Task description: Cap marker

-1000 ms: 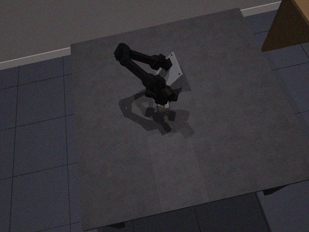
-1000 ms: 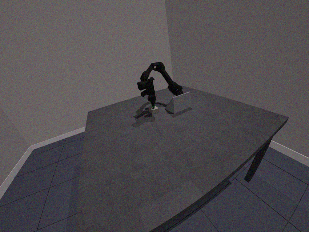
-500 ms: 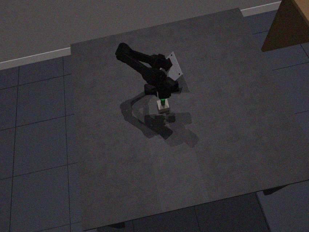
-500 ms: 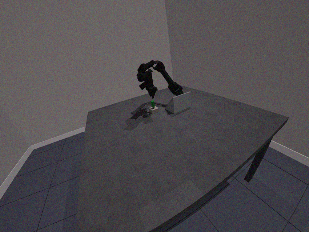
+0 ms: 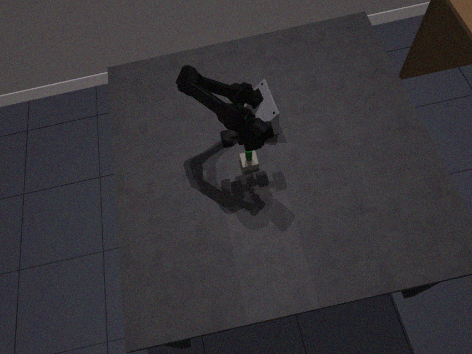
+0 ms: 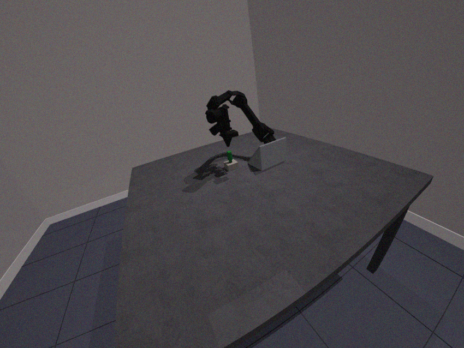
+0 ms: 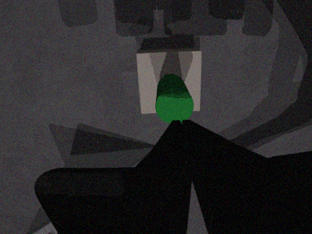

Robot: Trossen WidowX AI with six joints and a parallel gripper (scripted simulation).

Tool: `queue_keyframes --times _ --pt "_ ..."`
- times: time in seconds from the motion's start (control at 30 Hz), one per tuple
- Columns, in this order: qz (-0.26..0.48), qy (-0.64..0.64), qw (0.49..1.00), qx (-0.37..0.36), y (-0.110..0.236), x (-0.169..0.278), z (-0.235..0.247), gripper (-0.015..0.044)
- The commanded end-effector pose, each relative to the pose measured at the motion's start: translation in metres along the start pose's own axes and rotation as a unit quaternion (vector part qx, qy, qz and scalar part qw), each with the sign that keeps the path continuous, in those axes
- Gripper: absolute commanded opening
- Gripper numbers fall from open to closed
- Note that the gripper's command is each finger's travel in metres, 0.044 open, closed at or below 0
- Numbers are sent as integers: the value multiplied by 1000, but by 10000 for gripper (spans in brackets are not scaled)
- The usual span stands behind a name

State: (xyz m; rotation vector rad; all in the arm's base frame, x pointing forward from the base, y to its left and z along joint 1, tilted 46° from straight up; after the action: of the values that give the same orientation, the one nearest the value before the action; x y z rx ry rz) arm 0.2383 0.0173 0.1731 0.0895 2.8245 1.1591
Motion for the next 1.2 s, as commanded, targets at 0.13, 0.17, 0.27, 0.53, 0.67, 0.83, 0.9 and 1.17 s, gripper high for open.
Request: queue_keyframes --times 0.13,0.17,0.27,0.53,0.67,0.83,0.9,1.17 --pt "-1 3 1000 1 -2 0 0 0" --pt "-1 3 1000 1 -3 0 0 0" --pt "-1 3 1000 1 -8 0 0 0" --pt "-1 3 1000 1 -19 0 0 0" --pt "-1 3 1000 1 -25 0 0 0" --pt "-1 3 1000 1 -33 0 0 0" --pt "-1 3 1000 1 -36 0 0 0" --pt "-1 0 1000 -2 -35 -1 0 0"
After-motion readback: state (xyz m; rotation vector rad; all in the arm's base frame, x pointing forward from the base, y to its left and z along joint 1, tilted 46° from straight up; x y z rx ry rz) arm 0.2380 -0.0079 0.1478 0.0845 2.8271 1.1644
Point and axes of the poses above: the point midway between the two fingers, 35 mm back from their tips, its own y axis back along the fingers, its own z axis across the jaws, x = y × z, the point moved 6 cm from there along y, back along the fingers, and after that the axes turned 1 degree about y, right-handed, at the moved point
